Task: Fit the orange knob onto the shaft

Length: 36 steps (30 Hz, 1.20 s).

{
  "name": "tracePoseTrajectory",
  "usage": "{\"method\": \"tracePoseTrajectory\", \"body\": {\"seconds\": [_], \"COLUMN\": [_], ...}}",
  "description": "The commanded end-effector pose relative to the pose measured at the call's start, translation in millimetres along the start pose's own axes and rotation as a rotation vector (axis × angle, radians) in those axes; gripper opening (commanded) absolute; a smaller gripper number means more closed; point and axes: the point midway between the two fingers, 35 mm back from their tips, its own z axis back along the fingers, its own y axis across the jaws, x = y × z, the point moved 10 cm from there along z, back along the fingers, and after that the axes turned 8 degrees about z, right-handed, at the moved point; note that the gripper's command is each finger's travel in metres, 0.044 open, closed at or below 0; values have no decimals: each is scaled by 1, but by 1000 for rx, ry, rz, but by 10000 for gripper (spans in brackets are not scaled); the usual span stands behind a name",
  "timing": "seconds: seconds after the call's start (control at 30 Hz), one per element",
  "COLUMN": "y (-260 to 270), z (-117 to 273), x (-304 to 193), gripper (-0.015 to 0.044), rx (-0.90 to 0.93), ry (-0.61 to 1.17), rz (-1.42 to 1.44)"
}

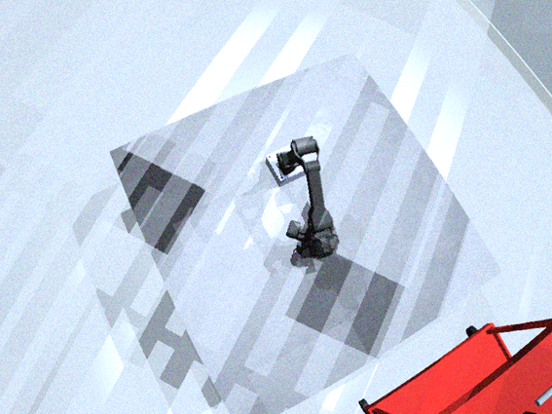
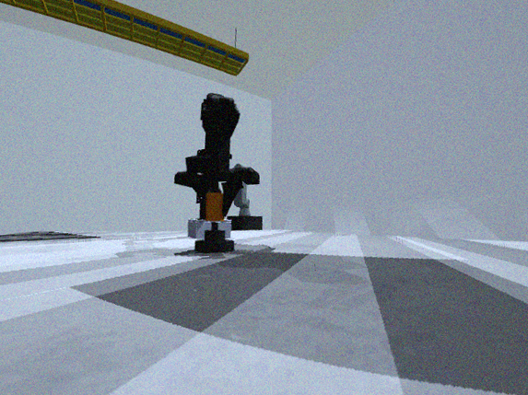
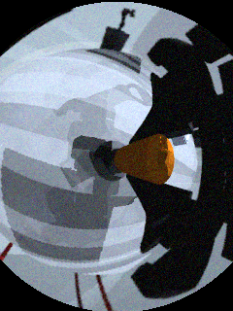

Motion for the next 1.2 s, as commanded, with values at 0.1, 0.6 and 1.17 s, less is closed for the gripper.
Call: {"method": "tracePoseTrajectory", "body": {"seconds": [0.1, 0.6, 1.17], "y": [2, 3, 1], "z": [0, -3, 2], "x": [4, 6, 2], "gripper": [0, 0, 0], "rx": [3, 3, 3], "ry": [-6, -6, -5], "rz": [-19, -19, -228]}}
